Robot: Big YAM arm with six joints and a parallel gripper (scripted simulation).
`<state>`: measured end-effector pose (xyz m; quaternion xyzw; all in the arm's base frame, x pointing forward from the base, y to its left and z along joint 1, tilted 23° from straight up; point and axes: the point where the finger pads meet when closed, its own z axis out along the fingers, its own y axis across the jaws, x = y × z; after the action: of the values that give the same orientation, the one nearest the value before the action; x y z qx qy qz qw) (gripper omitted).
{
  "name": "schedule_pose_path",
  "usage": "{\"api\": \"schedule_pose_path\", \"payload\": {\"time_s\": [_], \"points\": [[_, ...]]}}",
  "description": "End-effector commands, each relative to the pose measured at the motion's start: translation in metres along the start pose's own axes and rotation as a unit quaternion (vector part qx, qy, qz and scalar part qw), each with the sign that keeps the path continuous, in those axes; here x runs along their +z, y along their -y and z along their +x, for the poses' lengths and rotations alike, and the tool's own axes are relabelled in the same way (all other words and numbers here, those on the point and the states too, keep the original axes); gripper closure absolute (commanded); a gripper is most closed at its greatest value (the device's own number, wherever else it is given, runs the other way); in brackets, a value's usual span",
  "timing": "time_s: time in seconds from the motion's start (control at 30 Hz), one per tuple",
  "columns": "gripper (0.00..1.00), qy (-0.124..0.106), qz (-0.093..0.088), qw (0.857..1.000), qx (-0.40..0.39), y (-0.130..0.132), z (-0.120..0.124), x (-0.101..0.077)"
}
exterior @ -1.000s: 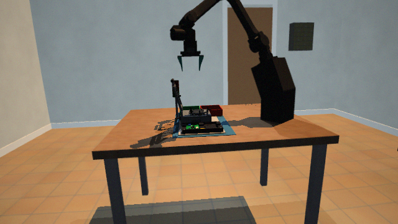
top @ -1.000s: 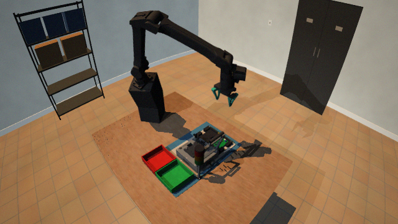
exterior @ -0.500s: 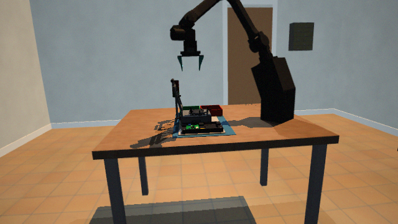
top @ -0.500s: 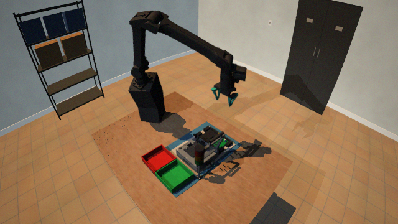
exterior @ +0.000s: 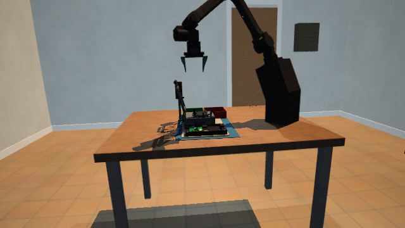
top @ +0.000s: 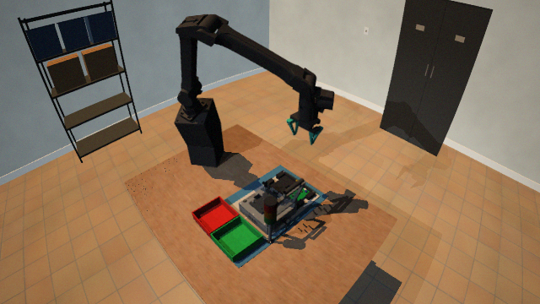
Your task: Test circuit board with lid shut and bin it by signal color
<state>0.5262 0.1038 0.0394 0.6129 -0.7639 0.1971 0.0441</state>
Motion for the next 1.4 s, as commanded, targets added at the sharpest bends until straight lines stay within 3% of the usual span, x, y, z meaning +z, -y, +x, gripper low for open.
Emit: {"api": "schedule_pose_path", "payload": {"time_s": [0.0,1.37], "points": [[0.08,0.007,0.009,1.0,0.016,0.0203,-0.0001,-0.007],[0.08,0.008,0.01,1.0,0.011,0.0231,0.0013,-0.0091]]}}
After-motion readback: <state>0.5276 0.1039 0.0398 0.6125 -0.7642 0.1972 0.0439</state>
